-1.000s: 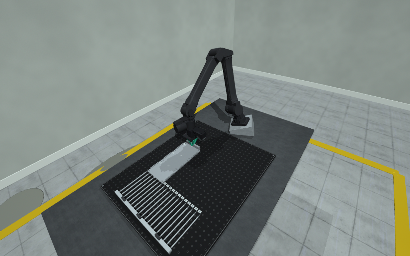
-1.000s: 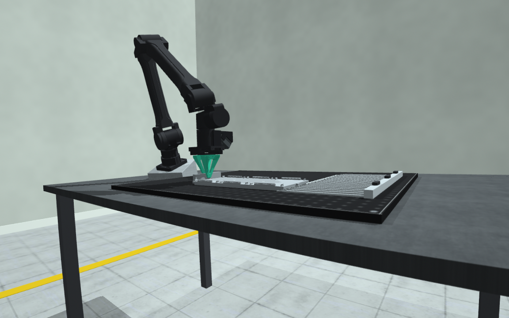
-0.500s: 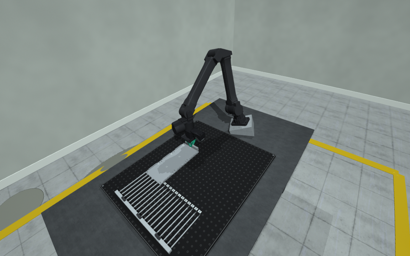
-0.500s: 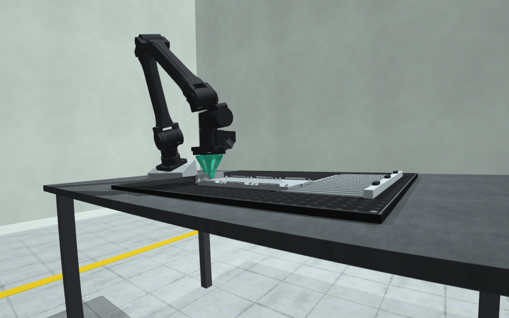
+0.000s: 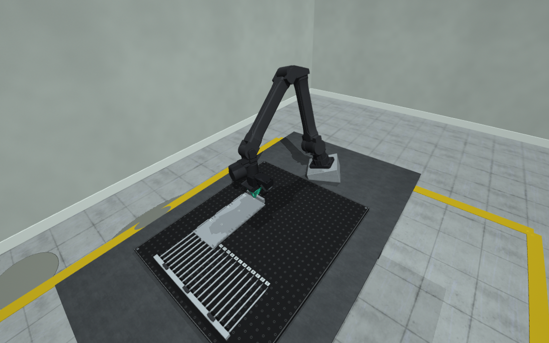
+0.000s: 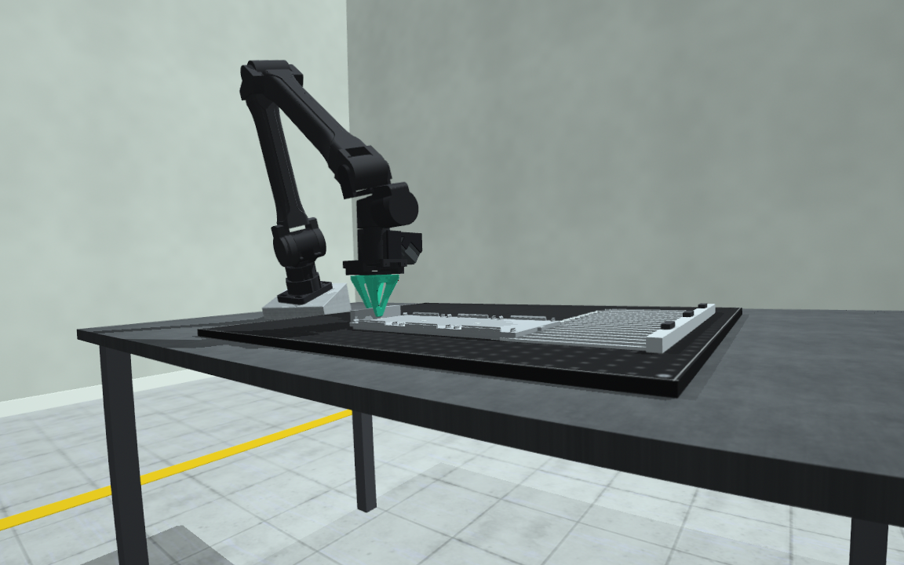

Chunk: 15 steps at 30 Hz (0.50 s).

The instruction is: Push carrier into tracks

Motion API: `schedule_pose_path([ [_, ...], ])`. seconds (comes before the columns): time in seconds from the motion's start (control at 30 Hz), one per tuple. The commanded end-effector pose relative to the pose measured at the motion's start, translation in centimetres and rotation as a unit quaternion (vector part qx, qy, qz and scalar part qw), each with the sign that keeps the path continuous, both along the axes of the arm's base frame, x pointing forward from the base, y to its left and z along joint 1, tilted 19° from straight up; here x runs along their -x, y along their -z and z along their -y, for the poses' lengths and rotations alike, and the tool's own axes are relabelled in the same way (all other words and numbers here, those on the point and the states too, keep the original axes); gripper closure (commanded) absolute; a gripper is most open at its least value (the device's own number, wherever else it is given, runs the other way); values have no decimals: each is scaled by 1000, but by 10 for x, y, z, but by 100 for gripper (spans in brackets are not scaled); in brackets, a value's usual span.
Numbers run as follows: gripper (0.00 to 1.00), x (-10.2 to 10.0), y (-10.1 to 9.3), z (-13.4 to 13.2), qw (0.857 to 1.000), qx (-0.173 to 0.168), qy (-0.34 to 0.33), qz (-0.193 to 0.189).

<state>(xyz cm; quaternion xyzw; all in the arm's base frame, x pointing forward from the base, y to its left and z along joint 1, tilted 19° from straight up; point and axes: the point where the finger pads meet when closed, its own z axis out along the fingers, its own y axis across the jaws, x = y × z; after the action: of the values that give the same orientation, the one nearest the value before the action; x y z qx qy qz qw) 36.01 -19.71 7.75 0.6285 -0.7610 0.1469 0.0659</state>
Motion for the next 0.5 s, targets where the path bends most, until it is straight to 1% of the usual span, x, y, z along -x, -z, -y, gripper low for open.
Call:
schedule_pose_path([
  [0.0,100,-38,-17,6,1000,7,-4,30],
  [0.2,100,-40,-17,5,1000,4,-4,22],
  [0.47,100,-46,-19,6,1000,5,-3,23],
])
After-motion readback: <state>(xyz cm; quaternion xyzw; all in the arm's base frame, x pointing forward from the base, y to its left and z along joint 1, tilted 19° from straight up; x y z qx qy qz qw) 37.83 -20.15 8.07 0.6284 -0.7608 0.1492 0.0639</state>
